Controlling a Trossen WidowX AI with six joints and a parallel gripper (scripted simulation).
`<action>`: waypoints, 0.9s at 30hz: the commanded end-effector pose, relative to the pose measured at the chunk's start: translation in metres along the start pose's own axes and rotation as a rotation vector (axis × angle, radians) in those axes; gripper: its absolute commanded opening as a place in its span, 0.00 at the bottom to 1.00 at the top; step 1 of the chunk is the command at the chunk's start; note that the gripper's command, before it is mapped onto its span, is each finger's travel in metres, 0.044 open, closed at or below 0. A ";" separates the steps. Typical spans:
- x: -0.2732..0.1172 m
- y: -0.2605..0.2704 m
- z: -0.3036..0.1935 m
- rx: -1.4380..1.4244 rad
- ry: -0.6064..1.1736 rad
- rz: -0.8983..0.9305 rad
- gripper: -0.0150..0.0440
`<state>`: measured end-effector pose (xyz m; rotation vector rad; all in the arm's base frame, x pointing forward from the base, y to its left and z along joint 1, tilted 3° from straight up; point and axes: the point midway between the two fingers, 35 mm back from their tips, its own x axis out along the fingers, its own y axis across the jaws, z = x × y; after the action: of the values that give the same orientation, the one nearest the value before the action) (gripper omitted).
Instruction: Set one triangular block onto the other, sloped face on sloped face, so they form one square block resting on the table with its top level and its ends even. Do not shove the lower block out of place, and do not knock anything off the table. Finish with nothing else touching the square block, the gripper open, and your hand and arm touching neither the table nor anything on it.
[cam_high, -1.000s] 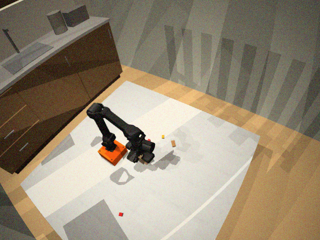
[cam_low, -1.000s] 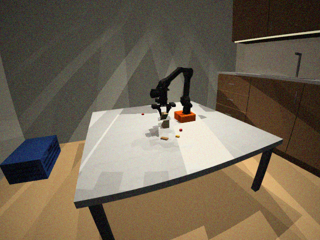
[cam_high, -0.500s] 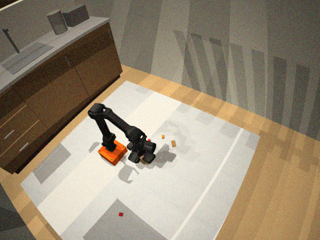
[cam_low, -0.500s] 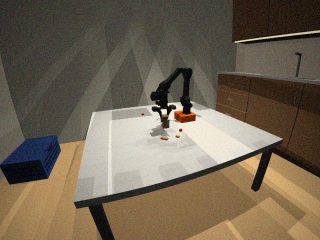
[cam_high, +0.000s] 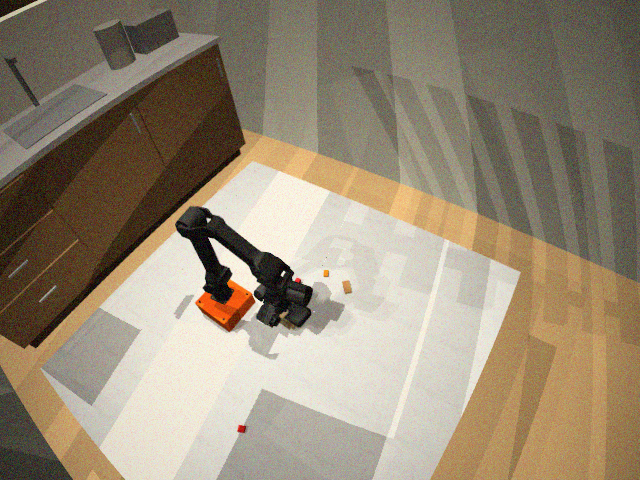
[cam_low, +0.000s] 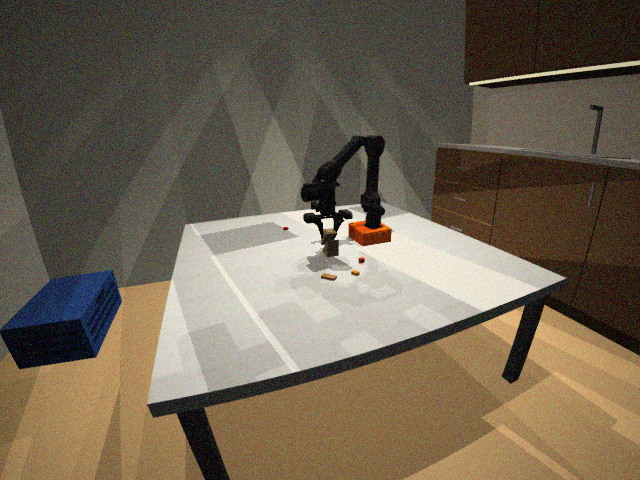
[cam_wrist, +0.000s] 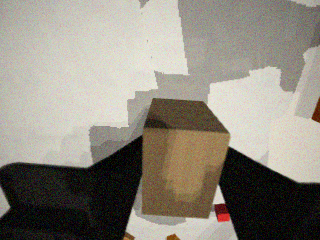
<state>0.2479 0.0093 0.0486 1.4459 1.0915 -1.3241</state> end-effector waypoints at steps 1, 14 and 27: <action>0.000 0.001 0.000 0.006 -0.004 0.004 0.25; 0.006 0.001 -0.002 0.006 -0.004 0.004 0.25; 0.014 0.001 -0.006 0.006 -0.004 0.004 0.25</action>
<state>0.2503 0.0150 0.0370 1.4491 1.0906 -1.3246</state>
